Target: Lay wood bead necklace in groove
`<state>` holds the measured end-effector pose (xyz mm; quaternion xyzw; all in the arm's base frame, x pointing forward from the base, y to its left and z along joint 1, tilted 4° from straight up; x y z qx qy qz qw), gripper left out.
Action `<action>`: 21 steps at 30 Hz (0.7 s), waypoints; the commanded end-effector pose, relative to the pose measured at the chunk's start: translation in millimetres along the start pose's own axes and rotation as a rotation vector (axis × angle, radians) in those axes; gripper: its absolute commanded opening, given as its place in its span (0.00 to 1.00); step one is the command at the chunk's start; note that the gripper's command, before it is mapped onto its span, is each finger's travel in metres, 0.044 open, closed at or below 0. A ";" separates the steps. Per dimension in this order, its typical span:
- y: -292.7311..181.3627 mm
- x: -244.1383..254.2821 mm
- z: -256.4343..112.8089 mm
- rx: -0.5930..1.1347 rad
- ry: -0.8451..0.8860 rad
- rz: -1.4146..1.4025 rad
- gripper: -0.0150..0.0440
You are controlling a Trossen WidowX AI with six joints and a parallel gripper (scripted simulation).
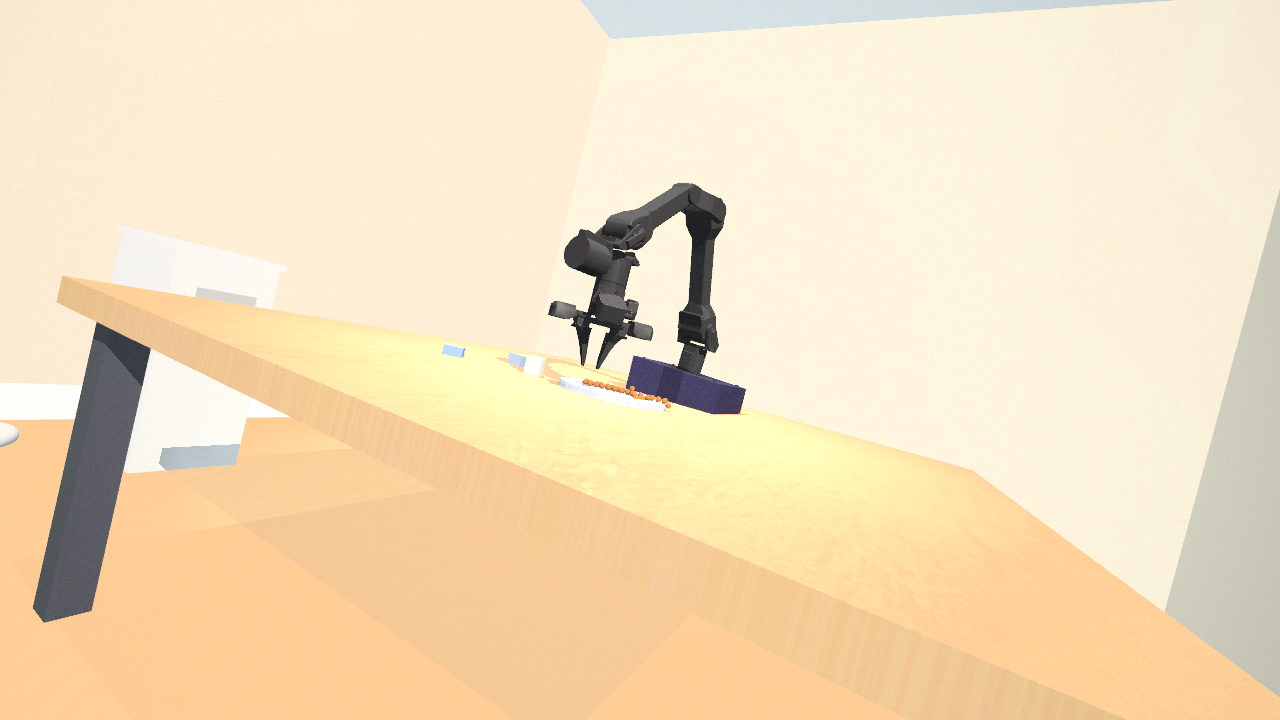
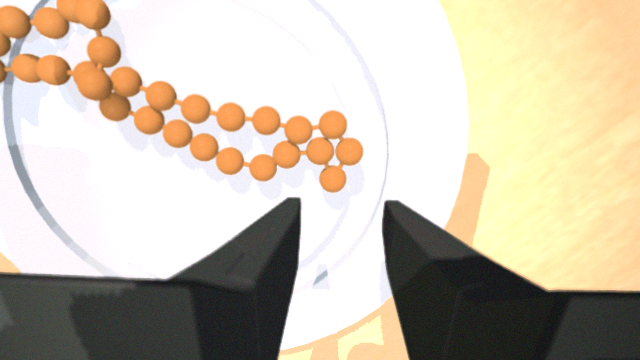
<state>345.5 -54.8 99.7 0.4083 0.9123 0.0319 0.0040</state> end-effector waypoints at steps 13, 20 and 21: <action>-0.8 1.0 24.2 0.002 0.005 -0.005 0.46; -0.3 0.3 24.5 0.002 0.003 -0.004 0.42; -0.3 0.3 24.5 0.002 0.003 -0.004 0.41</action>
Point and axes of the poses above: the point midway between the two fingers, 35 mm back from their tips, its own z axis out along the fingers, its own x axis across the jaws, y = z × x, the point moved 9 cm from there along -z, back along the fingers, and after that the axes turned 3 degrees about z, right-handed, at the moved point
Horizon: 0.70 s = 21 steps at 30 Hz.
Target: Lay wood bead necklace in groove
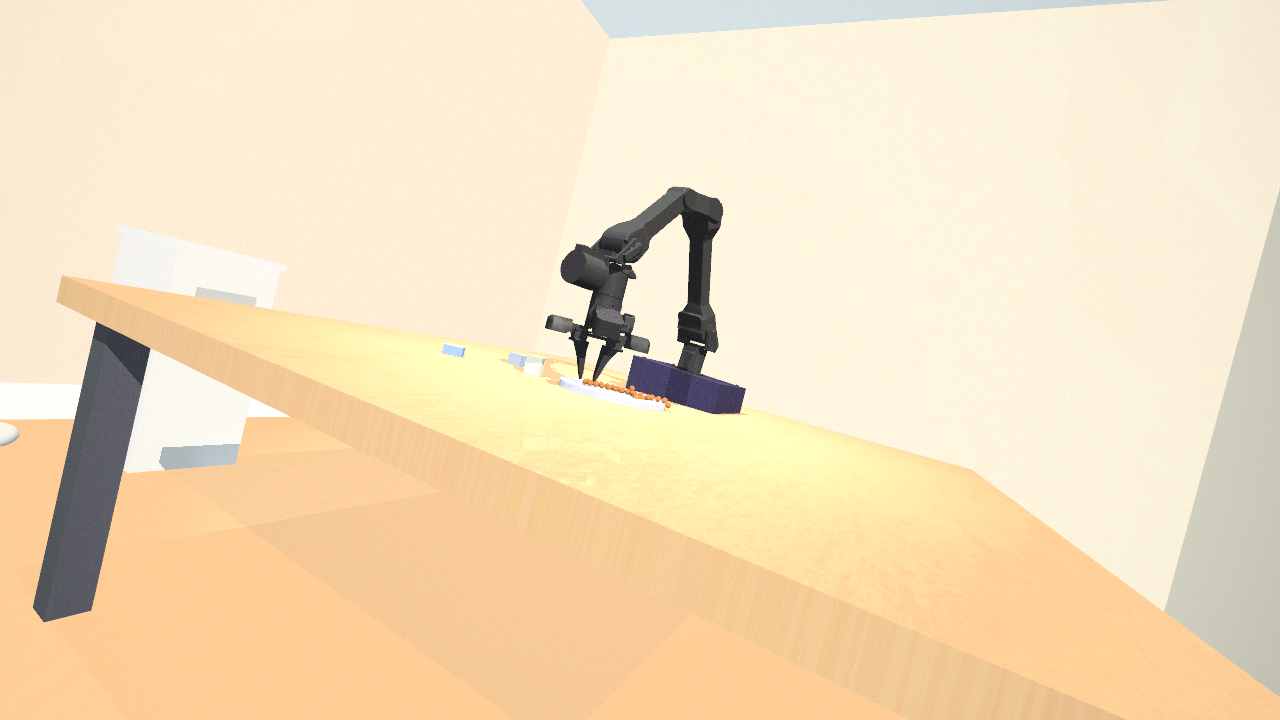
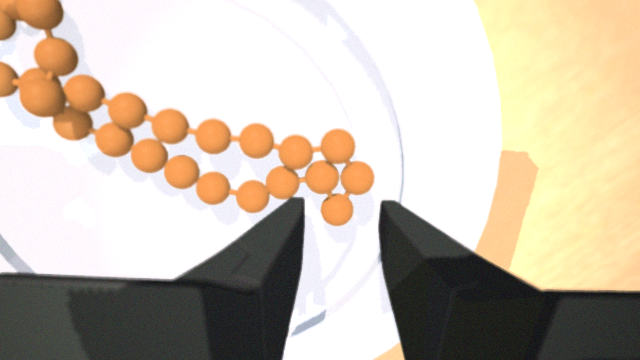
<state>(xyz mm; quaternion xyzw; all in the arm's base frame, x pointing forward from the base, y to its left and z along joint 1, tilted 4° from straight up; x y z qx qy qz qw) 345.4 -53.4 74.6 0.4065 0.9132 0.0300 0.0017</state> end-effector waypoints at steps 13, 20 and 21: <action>0.4 -0.3 -0.6 -0.003 0.000 0.000 0.27; 0.4 -0.3 -0.6 -0.003 0.000 0.000 0.25; 0.4 -0.3 -0.6 -0.003 0.000 0.000 0.25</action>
Point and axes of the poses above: the point midway between the two fingers, 35 mm back from their tips, its own z axis out along the fingers, its own x axis across the jaws, y = z × x, the point moved 9 cm from there along -z, back along the fingers, and after that the axes turned 3 degrees about z, right-handed, at the moved point
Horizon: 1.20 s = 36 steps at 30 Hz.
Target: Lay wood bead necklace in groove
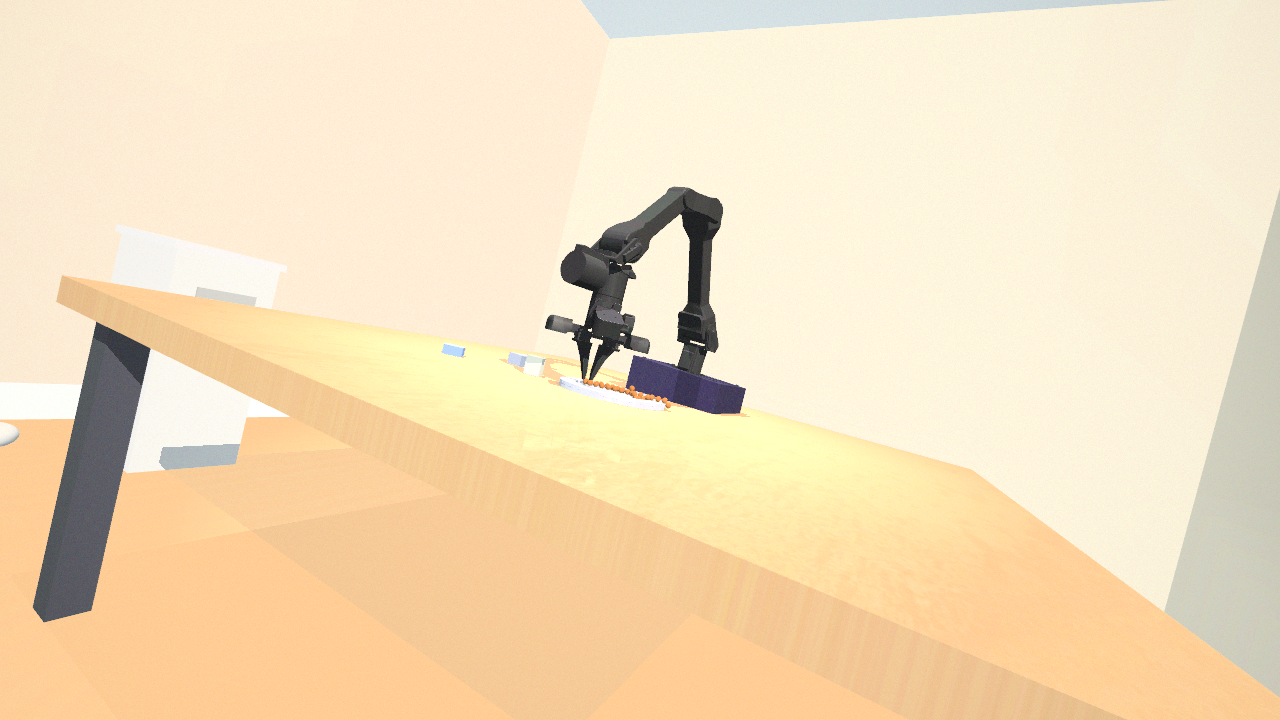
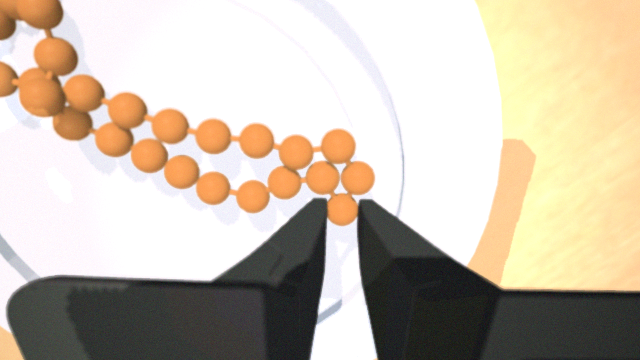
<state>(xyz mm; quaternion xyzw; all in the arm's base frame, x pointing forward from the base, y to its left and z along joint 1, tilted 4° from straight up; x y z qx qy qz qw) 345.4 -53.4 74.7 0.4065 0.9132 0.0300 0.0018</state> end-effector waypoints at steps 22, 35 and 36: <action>-0.4 0.8 -5.6 -0.003 0.003 -0.002 0.25; -11.9 -11.8 -6.0 -0.001 0.002 -0.002 0.25; -12.3 -12.2 -6.0 -0.001 0.002 -0.002 0.25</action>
Point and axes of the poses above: the point midway between the two fingers, 35 mm back from their tips, its own z axis out along the fingers, its own x axis across the jaws, y = z × x, the point moved 9 cm from there along -z, back along the fingers, and after that the axes turned 3 degrees about z, right-handed, at the moved point
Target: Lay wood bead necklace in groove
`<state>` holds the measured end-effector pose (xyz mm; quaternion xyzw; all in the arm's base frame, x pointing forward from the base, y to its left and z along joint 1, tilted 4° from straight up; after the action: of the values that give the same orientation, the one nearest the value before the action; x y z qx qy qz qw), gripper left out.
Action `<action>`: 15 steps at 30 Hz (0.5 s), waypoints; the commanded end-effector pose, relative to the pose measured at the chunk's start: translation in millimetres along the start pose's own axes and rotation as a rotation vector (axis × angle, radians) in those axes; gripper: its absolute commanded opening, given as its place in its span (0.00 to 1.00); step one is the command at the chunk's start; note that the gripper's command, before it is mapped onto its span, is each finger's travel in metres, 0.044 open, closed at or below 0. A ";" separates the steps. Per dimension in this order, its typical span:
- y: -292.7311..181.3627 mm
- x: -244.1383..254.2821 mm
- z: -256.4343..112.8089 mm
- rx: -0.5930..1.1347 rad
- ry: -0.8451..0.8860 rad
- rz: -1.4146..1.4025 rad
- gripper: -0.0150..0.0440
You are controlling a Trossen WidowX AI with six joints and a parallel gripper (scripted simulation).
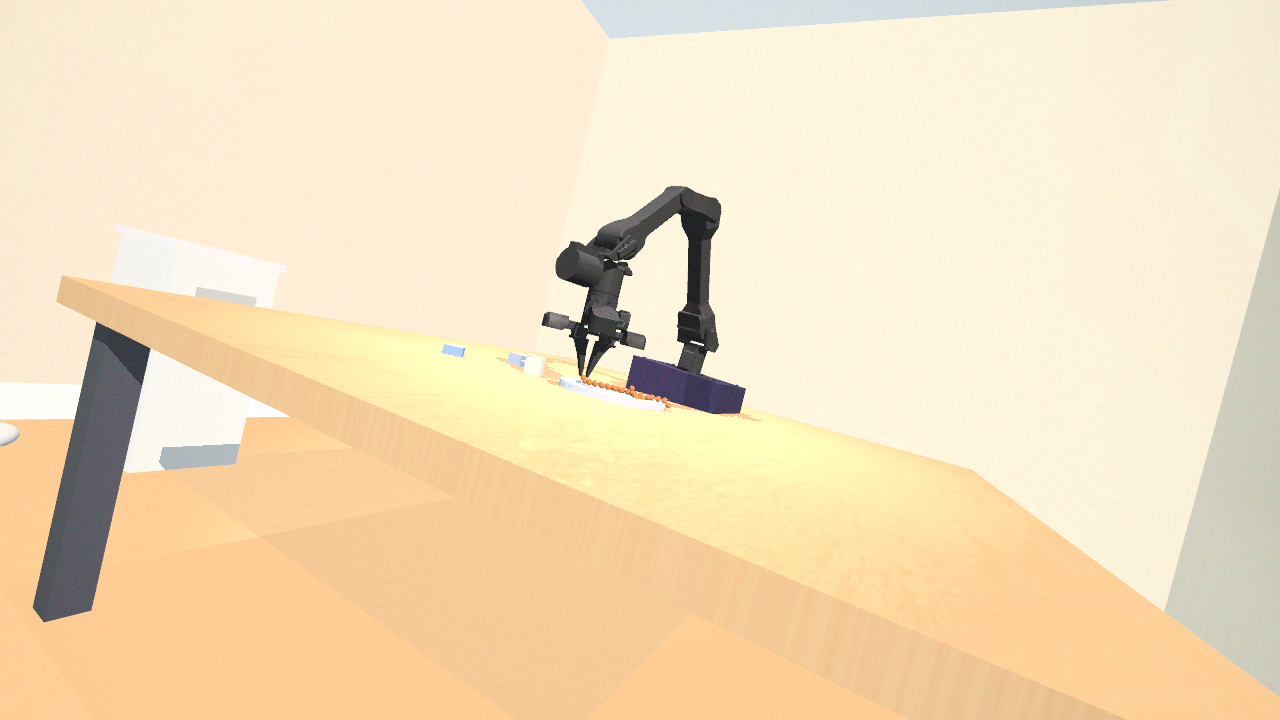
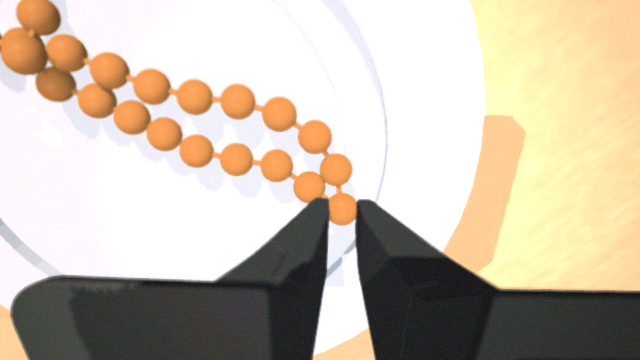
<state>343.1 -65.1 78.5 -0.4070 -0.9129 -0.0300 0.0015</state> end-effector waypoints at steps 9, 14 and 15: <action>-2.9 -5.2 5.4 -0.004 -0.004 -0.004 0.25; -2.9 -5.1 9.2 -0.004 -0.003 -0.004 0.25; -2.4 -5.9 5.7 -0.005 -0.008 0.000 0.30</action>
<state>345.4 -70.8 72.2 -0.4073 -0.9128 -0.0309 -0.0032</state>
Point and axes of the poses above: the point midway between the two fingers, 35 mm back from their tips, its own z axis out along the fingers, its own x axis across the jaws, y = z × x, the point moved 9 cm from there along -z, back along the fingers, and after that the axes turned 3 degrees about z, right-handed, at the moved point
